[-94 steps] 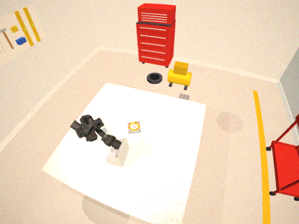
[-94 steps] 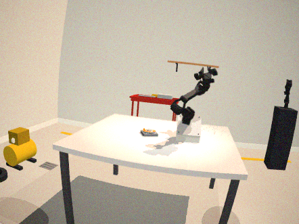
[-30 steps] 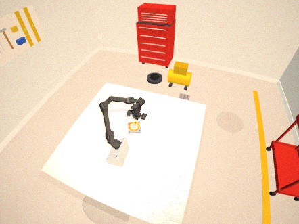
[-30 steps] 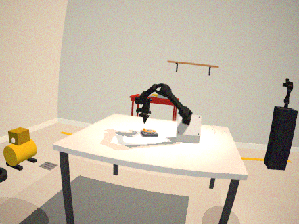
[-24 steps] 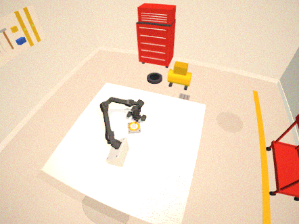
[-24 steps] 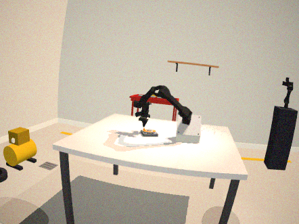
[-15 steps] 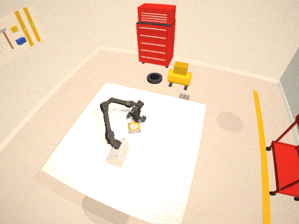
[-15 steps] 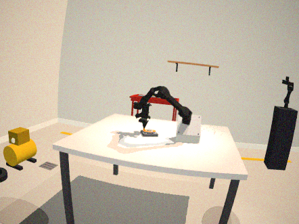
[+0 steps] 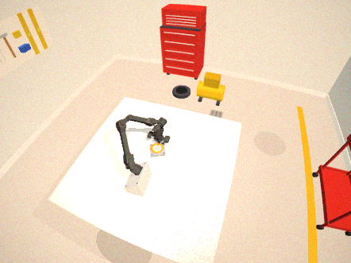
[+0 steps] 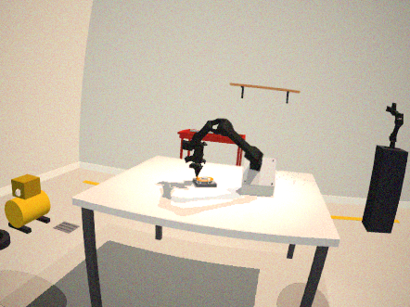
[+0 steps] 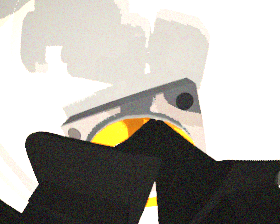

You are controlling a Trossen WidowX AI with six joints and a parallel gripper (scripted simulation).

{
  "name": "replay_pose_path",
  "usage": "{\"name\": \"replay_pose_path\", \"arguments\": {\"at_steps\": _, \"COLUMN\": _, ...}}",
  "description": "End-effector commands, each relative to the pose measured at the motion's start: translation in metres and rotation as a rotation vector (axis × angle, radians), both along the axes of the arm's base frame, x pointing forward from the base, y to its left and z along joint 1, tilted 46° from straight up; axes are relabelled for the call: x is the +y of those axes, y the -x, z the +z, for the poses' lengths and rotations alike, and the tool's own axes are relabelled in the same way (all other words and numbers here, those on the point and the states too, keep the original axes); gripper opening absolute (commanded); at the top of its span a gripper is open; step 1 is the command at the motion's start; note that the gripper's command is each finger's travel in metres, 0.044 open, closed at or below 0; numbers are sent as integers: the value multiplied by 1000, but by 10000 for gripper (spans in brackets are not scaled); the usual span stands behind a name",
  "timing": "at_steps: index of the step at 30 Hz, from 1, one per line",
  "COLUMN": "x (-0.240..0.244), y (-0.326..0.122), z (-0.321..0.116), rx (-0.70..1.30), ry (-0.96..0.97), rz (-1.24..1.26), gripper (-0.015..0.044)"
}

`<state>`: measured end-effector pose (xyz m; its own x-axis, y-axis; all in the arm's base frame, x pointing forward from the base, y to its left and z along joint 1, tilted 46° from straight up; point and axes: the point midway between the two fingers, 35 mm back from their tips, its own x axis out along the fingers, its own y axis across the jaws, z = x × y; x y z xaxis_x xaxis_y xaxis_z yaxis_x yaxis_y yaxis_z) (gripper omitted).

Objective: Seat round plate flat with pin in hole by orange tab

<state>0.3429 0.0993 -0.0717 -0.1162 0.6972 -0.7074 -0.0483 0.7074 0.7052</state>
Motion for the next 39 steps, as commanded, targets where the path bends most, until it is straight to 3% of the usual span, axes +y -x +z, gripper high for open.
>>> {"name": "replay_pose_path", "arguments": {"at_steps": 1, "x": 6, "y": 1, "z": 5, "rx": -1, "ry": -10, "rz": 4, "gripper": 0}}
{"name": "replay_pose_path", "arguments": {"at_steps": 39, "x": 26, "y": 28, "z": 33, "rx": 0, "ry": -11, "rz": 4, "gripper": 0}}
